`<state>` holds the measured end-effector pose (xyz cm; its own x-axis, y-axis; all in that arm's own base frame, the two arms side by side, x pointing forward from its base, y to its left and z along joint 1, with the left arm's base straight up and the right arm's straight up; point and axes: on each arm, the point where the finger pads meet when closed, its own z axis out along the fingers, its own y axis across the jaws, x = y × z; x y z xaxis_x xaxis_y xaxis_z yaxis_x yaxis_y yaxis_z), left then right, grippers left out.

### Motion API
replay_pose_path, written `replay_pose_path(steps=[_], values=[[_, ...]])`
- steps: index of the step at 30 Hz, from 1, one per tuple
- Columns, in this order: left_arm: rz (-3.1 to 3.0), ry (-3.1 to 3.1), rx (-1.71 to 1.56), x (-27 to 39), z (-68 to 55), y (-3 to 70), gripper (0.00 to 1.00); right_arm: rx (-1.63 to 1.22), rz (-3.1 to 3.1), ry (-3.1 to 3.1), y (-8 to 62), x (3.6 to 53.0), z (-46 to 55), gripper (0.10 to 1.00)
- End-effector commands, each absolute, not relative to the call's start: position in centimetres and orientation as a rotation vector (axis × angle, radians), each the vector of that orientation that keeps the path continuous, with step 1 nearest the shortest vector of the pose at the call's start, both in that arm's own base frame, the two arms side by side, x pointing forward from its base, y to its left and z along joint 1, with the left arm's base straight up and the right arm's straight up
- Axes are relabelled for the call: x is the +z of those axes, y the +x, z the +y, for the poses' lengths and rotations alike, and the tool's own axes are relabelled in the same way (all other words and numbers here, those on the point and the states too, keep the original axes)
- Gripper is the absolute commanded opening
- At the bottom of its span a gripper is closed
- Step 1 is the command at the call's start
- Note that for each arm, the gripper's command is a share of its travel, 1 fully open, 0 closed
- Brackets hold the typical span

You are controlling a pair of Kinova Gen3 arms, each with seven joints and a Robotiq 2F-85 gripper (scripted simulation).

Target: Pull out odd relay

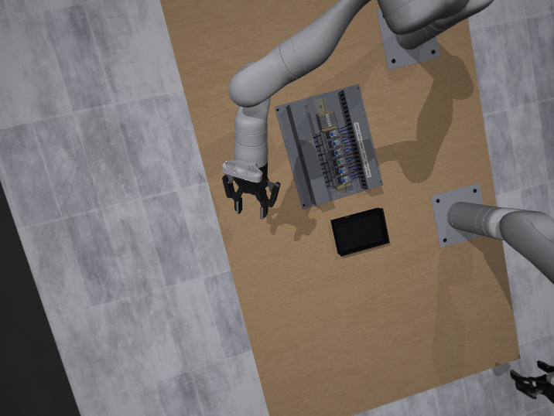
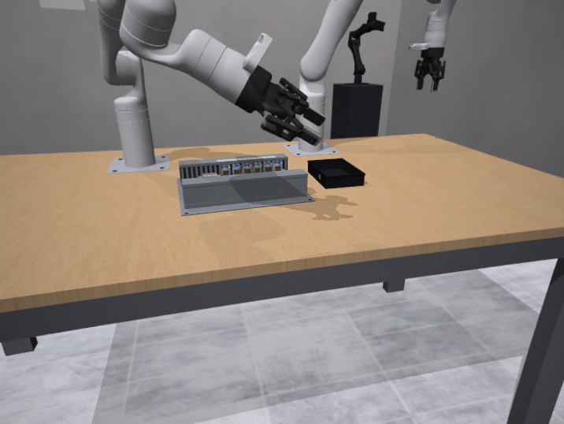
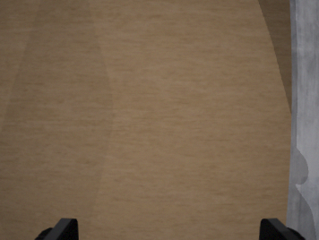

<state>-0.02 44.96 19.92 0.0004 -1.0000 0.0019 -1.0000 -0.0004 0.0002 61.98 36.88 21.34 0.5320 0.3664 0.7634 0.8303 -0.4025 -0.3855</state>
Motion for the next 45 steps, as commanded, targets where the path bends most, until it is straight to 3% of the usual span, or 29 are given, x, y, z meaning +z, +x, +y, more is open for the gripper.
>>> replay_pose_path(steps=[1,45], values=[[-2.221,2.222,0.0,20.0,45.0,0.0,1.0,-0.737,-0.997,-1.998,61.2,21.1,37.2,0.651],[-2.221,2.222,0.0,20.0,45.0,0.0,1.0,-0.345,-1.558,-2.157,44.7,14.5,37.0,0.651]])
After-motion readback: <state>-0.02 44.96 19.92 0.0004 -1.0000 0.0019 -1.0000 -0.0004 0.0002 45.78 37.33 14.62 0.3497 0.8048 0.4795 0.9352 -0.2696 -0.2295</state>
